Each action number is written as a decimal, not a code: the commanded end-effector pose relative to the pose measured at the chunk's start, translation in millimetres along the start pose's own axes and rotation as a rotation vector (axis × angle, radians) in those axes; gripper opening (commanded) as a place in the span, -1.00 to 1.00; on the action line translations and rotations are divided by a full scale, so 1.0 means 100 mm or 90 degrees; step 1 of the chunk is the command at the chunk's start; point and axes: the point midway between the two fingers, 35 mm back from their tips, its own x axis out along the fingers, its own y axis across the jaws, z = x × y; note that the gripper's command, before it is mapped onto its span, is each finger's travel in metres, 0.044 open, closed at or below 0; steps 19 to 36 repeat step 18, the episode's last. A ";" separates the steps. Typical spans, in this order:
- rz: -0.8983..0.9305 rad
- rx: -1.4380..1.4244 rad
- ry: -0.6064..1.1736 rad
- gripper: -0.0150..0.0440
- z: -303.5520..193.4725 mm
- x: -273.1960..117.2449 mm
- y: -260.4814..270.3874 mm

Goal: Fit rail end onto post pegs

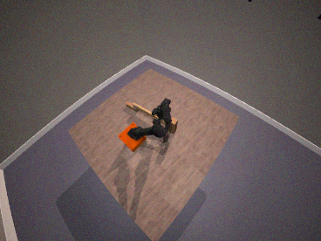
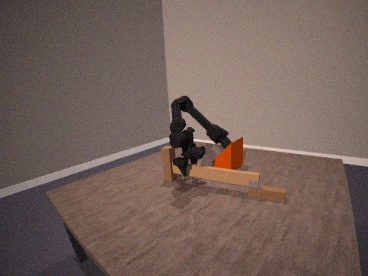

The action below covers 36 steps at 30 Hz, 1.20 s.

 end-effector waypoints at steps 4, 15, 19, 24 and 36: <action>-0.006 -0.001 -0.002 1.00 0.29 -0.28 0.00; -0.006 -0.001 -0.002 1.00 0.30 -0.29 0.00; -0.006 -0.001 -0.002 1.00 0.30 -0.29 0.00; -0.006 -0.001 -0.002 1.00 0.30 -0.29 0.00; -0.006 -0.001 -0.002 1.00 0.30 -0.29 0.00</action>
